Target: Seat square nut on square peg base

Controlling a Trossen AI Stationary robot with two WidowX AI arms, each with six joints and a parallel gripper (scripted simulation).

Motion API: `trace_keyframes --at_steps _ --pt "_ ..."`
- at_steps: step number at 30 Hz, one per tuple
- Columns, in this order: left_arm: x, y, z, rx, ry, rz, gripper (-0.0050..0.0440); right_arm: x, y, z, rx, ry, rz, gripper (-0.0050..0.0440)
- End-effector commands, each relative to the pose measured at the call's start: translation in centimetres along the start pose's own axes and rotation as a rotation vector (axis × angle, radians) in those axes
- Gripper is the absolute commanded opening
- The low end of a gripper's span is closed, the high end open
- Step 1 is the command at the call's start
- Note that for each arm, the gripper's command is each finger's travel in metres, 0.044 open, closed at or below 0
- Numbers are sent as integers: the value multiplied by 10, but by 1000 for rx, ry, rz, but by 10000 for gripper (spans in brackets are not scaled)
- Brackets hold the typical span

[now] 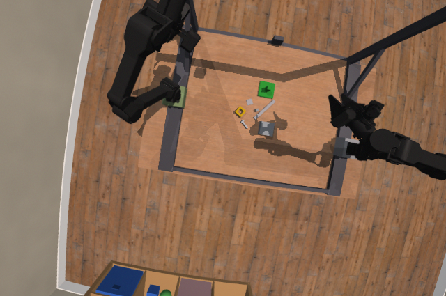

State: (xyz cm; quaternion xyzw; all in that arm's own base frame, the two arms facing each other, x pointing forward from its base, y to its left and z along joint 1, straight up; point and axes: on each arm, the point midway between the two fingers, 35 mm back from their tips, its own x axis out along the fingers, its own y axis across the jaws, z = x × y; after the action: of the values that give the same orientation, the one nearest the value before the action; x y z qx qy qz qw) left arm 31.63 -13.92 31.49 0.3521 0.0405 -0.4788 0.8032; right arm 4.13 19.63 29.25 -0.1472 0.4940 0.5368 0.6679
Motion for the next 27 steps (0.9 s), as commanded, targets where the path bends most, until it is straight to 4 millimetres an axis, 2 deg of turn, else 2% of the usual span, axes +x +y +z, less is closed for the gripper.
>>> trace_keyframes --at_steps 1,18,20,24,27 --pt "-3 2 5 12 -7 12 440 -3 1 1 -4 -13 2 440" --pt "-3 2 5 12 -7 12 440 -3 1 1 -4 -13 2 440" --pt "-3 0 2 0 1 11 440 -2 -1 2 7 -10 -8 392" --pt "0 -4 -12 -94 54 50 440 7 -27 2 129 25 -131 300" --pt "4 -8 -32 -217 120 107 440 11 -59 1 277 49 -284 300"
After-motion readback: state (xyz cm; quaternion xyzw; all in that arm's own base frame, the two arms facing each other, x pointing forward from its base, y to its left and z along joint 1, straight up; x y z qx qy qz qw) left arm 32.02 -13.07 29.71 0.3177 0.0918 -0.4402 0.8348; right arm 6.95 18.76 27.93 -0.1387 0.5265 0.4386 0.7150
